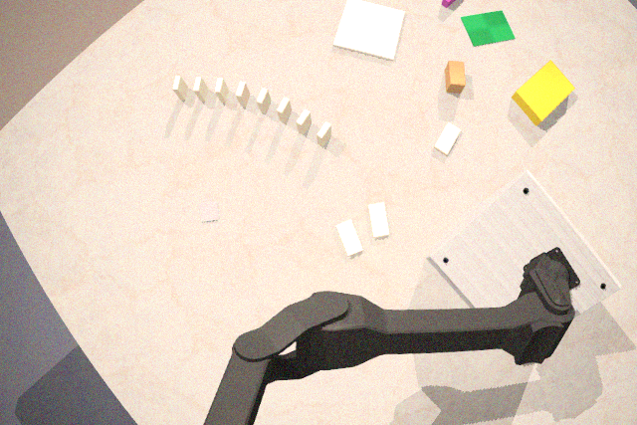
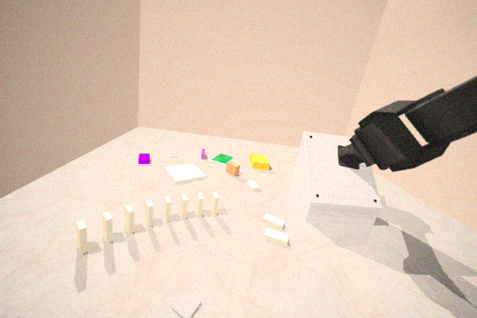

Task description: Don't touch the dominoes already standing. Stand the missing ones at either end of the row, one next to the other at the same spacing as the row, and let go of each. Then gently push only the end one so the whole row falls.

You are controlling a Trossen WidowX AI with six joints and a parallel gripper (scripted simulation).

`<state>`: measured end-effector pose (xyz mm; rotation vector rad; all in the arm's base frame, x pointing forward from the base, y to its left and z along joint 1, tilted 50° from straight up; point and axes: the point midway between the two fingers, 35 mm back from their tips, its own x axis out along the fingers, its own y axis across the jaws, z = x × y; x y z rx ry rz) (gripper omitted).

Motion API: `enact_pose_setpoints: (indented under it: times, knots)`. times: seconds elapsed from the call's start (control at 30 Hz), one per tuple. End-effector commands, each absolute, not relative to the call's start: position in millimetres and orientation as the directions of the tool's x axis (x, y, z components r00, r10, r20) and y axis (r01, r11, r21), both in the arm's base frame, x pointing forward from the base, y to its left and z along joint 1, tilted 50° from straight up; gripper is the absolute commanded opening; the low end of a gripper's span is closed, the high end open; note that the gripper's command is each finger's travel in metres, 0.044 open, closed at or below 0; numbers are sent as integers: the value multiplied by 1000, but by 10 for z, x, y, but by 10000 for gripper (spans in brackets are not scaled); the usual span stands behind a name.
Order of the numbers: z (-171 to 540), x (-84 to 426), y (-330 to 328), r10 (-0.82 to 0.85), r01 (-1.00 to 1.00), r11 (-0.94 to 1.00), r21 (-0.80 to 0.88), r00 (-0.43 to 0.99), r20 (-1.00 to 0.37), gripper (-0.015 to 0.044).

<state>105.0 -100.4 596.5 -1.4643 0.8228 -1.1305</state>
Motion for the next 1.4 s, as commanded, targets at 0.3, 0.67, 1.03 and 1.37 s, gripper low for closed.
enact_pose_setpoints:
  times: [0.3, 0.67, 1.03, 1.37]
  knots:
    - [5675, 612, -1521, -830, 472, 156, -867, 538, 143, 440]
    - [5033, 917, -2190, -627, 530, 649, -545, 779, 12, 440]
    - [4003, 1893, -2437, -275, 276, 961, -18, 945, -178, 440]
    - [2831, 2916, -1783, 171, 34, 872, 488, 913, -370, 440]
